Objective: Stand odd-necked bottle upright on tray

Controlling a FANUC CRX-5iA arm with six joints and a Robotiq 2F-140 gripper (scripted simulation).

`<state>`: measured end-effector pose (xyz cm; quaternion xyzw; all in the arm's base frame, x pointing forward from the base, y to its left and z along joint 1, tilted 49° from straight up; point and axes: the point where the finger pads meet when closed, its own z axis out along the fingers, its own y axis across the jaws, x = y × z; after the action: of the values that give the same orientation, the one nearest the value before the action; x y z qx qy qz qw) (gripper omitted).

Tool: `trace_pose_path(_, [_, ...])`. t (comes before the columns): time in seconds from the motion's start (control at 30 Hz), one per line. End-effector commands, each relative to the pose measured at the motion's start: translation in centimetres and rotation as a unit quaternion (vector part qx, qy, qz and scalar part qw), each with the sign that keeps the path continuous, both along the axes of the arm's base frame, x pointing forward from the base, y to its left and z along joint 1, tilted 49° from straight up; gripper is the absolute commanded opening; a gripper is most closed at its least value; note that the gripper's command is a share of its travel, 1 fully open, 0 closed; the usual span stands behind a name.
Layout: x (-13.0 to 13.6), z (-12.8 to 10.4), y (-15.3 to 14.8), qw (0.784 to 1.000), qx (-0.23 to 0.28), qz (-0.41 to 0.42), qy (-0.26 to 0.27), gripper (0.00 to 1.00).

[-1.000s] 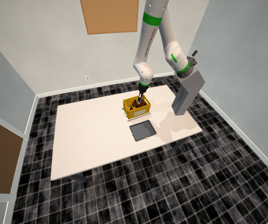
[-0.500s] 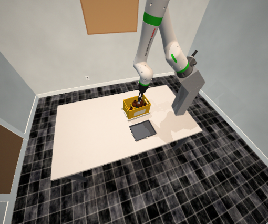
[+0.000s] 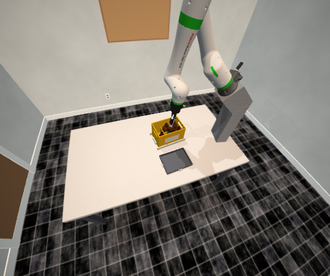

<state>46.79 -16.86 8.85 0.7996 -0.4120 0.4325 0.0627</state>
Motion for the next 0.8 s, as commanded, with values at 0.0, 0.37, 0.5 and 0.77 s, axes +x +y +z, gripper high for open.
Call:
trace_pose_path(0.0, [-0.2,0.3,0.0,0.996,0.057,0.066,-0.004,0.1])
trace_pose_path(0.37, [-0.8,1.2,0.5,0.996,0.057,0.066,-0.004,0.1])
trace_pose_path(0.5, [-1.1,1.5,0.7,0.996,0.057,0.066,-0.004,0.1])
trace_pose_path(0.77, [-1.4,1.9,0.9,0.996,0.057,0.066,-0.004,0.1])
